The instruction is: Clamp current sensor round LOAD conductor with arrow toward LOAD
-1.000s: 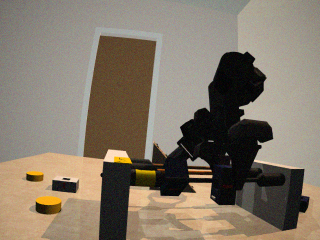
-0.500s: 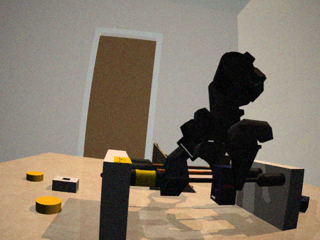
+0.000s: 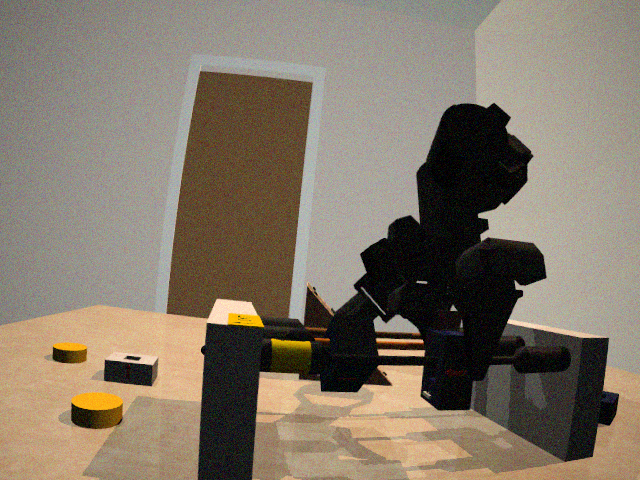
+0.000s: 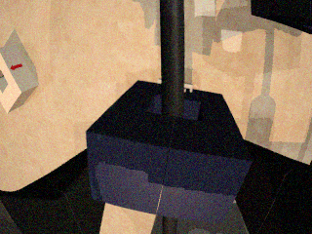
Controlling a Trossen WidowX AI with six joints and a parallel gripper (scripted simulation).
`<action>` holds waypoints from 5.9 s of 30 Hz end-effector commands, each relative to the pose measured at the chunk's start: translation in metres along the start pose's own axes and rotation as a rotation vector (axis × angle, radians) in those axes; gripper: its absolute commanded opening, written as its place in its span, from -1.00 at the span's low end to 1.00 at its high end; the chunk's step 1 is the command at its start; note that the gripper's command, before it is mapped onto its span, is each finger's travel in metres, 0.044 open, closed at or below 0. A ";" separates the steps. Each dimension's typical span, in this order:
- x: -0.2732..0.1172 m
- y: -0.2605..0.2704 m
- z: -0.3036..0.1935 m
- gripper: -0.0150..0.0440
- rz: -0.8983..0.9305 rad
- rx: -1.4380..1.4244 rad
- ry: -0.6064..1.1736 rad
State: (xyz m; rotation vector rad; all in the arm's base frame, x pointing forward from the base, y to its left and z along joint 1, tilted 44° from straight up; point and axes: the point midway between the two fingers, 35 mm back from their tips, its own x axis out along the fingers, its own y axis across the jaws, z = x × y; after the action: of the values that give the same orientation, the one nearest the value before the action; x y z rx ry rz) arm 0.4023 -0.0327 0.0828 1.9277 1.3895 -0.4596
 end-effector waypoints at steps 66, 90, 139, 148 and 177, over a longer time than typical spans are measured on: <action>0.000 0.001 -0.001 0.36 -0.043 0.003 0.005; 0.000 0.001 -0.001 0.08 -0.043 0.003 0.005; 0.000 0.000 0.000 0.22 -0.029 -0.004 0.001; 0.000 0.000 0.000 0.36 -0.029 -0.004 0.001; 0.000 0.000 0.000 0.34 -0.029 -0.003 0.000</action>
State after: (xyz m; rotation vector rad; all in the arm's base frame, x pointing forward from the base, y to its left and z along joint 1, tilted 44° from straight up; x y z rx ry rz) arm 0.4025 -0.0329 0.0831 1.9073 1.4192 -0.4705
